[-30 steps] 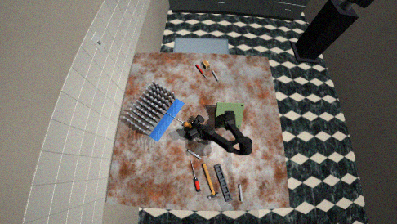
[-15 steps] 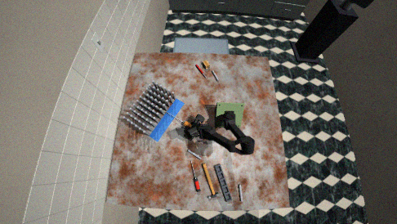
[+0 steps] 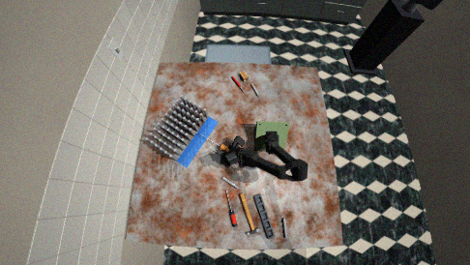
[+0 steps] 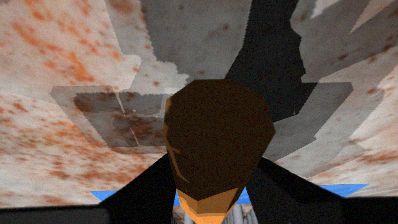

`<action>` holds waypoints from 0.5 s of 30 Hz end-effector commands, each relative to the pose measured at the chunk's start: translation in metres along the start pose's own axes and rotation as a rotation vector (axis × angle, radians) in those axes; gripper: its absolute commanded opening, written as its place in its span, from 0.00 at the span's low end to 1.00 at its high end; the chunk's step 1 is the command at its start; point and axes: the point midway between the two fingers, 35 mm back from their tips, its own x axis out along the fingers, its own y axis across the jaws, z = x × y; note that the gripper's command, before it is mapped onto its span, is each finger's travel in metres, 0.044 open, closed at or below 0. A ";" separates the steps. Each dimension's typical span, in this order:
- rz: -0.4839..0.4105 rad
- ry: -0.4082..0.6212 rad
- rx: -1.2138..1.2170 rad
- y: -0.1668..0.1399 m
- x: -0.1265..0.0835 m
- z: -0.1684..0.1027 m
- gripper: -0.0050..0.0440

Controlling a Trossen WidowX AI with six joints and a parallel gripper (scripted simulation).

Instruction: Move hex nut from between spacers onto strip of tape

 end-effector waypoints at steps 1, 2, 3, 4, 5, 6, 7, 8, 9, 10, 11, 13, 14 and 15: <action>-0.010 0.020 0.000 -0.002 -0.008 0.001 0.00; -0.010 0.020 0.000 -0.002 -0.008 0.001 0.00; -0.010 0.020 0.000 -0.002 -0.010 0.003 0.00; -0.010 0.020 0.001 -0.002 -0.012 0.005 0.00; -0.010 0.020 0.001 -0.002 -0.013 0.007 0.00; -0.010 0.020 0.000 -0.001 -0.015 0.009 0.00; -0.010 0.020 0.000 -0.001 -0.017 0.011 0.00; -0.017 0.022 -0.004 -0.004 -0.018 0.008 0.00; -0.021 0.027 -0.004 -0.006 -0.020 0.005 0.00; -0.022 0.029 -0.010 -0.008 -0.021 0.003 0.00; -0.022 0.026 -0.011 -0.008 -0.023 0.001 0.00; -0.018 0.026 -0.012 -0.009 -0.027 -0.004 0.00; -0.015 0.025 -0.013 -0.009 -0.030 -0.007 0.00; -0.013 0.025 -0.014 -0.009 -0.033 -0.010 0.00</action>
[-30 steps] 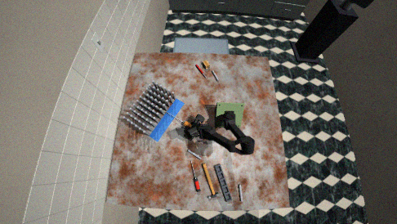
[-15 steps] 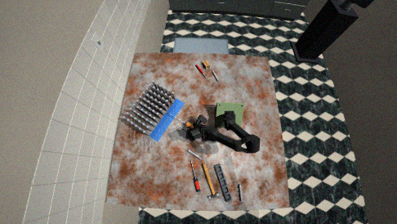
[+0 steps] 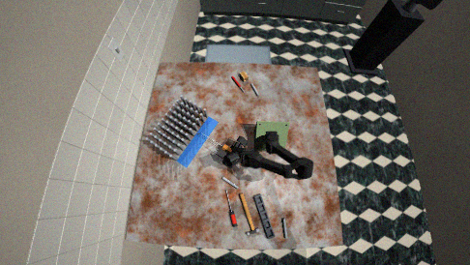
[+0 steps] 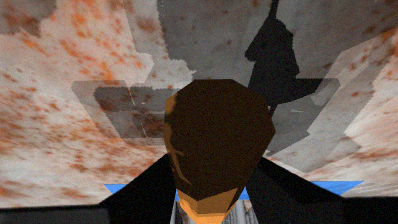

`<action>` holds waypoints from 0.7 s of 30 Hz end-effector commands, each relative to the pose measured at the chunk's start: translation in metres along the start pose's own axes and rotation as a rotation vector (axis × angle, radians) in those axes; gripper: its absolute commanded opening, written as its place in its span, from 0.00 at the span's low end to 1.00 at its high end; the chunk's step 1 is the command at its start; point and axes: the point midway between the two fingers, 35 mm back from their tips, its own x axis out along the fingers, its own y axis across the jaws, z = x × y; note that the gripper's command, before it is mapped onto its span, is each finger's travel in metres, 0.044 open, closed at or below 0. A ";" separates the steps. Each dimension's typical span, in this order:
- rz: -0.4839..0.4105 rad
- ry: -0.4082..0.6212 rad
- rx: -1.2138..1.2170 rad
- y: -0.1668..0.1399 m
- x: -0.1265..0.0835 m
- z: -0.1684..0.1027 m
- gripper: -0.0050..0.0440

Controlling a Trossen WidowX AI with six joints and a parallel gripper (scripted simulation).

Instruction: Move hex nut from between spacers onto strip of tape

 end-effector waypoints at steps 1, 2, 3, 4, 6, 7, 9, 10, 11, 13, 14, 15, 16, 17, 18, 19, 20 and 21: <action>-0.030 0.031 -0.015 -0.013 -0.016 -0.018 0.00; -0.028 0.031 -0.016 -0.013 -0.019 -0.021 0.00; -0.028 0.031 -0.016 -0.013 -0.019 -0.021 0.00; -0.028 0.031 -0.016 -0.013 -0.019 -0.021 0.00; -0.025 0.031 -0.017 -0.013 -0.025 -0.027 0.00; -0.024 0.030 -0.017 -0.013 -0.028 -0.030 0.00; -0.022 0.030 -0.018 -0.013 -0.034 -0.035 0.00; -0.021 0.030 -0.019 -0.013 -0.038 -0.038 0.00; -0.020 0.030 -0.019 -0.013 -0.041 -0.040 0.00; -0.020 0.030 -0.020 -0.012 -0.048 -0.045 0.00; -0.020 0.029 -0.020 -0.012 -0.052 -0.048 0.00; -0.019 0.029 -0.020 -0.012 -0.055 -0.050 0.00; -0.020 0.029 -0.020 -0.012 -0.059 -0.052 0.00; -0.020 0.029 -0.020 -0.012 -0.062 -0.054 0.00; -0.021 0.029 -0.020 -0.011 -0.066 -0.057 0.00; -0.022 0.029 -0.020 -0.011 -0.070 -0.059 0.00; -0.022 0.029 -0.020 -0.011 -0.070 -0.059 0.00; -0.022 0.029 -0.020 -0.011 -0.070 -0.059 0.00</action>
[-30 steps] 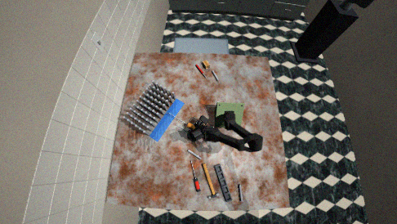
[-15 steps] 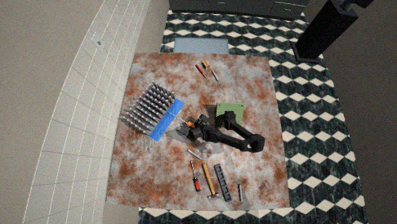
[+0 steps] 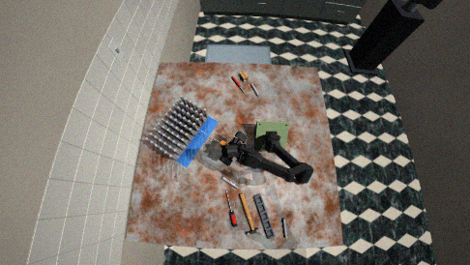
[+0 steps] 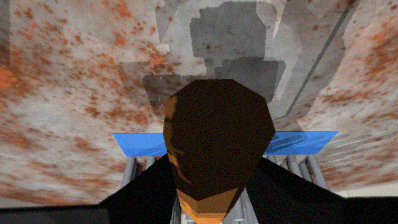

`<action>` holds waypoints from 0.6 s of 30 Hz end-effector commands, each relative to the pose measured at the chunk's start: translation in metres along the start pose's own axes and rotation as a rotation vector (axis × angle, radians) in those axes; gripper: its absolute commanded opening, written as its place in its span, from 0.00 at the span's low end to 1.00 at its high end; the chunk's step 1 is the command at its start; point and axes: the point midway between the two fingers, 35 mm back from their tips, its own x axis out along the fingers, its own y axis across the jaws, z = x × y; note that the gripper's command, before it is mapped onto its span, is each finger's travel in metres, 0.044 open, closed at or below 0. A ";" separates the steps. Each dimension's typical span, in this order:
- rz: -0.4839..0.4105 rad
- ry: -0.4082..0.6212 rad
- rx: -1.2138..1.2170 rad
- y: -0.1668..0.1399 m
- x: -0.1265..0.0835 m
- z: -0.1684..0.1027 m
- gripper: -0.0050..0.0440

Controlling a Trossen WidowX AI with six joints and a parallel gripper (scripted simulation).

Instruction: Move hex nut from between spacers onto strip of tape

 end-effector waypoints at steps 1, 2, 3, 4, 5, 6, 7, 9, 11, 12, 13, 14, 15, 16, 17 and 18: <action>-0.022 0.021 -0.017 -0.007 -0.015 -0.011 0.00; -0.023 0.022 -0.017 -0.007 -0.019 -0.013 0.00; -0.024 0.022 -0.016 -0.006 -0.023 -0.014 0.00; -0.025 0.023 -0.016 -0.006 -0.026 -0.016 0.00; -0.026 0.023 -0.015 -0.006 -0.030 -0.018 0.00; -0.028 0.023 -0.015 -0.005 -0.033 -0.019 0.00; -0.029 0.024 -0.014 -0.005 -0.037 -0.021 0.00; -0.033 0.026 -0.013 -0.004 -0.044 -0.024 0.00; -0.017 0.015 0.012 0.000 -0.036 -0.021 0.00; -0.010 0.010 0.030 0.001 -0.032 -0.020 0.00; -0.004 0.008 0.052 0.003 -0.028 -0.019 0.00; -0.002 0.010 0.077 0.004 -0.028 -0.021 0.00; 0.002 0.015 0.111 0.006 -0.029 -0.024 0.00; 0.002 0.015 0.111 0.006 -0.029 -0.024 0.00; 0.002 0.015 0.111 0.006 -0.029 -0.024 0.00; 0.005 0.019 0.145 0.007 -0.029 -0.026 0.00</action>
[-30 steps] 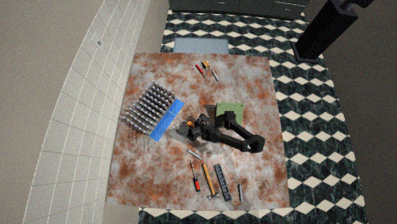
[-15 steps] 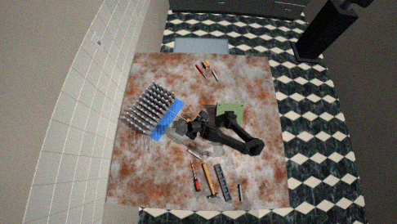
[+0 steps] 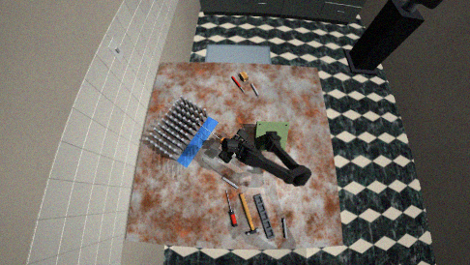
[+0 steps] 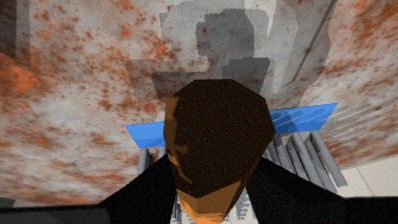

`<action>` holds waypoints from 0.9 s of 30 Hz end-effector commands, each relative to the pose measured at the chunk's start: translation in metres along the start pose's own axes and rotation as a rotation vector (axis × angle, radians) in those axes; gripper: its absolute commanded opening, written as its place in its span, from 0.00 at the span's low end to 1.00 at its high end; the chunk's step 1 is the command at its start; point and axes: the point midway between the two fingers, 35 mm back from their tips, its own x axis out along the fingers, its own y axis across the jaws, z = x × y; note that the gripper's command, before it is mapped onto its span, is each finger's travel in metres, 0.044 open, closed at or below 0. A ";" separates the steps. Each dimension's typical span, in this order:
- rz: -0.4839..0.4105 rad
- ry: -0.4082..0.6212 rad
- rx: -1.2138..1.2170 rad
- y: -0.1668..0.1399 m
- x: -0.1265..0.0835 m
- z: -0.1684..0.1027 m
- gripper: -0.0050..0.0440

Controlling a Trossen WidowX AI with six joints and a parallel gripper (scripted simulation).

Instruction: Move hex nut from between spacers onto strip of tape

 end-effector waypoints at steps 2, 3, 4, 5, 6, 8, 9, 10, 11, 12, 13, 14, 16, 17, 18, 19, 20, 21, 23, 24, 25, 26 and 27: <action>0.004 0.040 0.109 0.001 -0.005 -0.015 0.00; 0.007 0.043 0.144 0.002 -0.005 -0.017 0.00; 0.010 0.047 0.178 0.003 -0.005 -0.020 0.00; 0.013 0.050 0.213 0.005 -0.005 -0.022 0.00; 0.015 0.054 0.247 0.006 -0.005 -0.025 0.00; 0.020 0.061 0.316 0.009 -0.005 -0.029 0.00; 0.022 0.065 0.351 0.011 -0.005 -0.032 0.00; 0.024 0.069 0.385 0.013 -0.005 -0.034 0.00; 0.026 0.073 0.420 0.014 -0.006 -0.036 0.00; 0.028 0.077 0.454 0.016 -0.006 -0.038 0.00; 0.030 0.081 0.489 0.018 -0.006 -0.041 0.00; 0.031 0.085 0.523 0.019 -0.006 -0.043 0.00; 0.031 0.085 0.523 0.019 -0.006 -0.043 0.00; 0.033 0.089 0.558 0.021 -0.006 -0.045 0.00; 0.034 0.093 0.592 0.023 -0.006 -0.047 0.00; 0.036 0.097 0.627 0.024 -0.007 -0.050 0.00; 0.037 0.101 0.661 0.026 -0.007 -0.052 0.00; 0.038 0.106 0.696 0.028 -0.007 -0.054 0.00; 0.040 0.114 0.765 0.032 -0.007 -0.058 0.00; 0.041 0.119 0.799 0.034 -0.008 -0.061 0.00; 0.042 0.123 0.834 0.036 -0.008 -0.063 0.00; 0.042 0.128 0.868 0.038 -0.008 -0.065 0.00; 0.043 0.132 0.903 0.040 -0.008 -0.067 0.00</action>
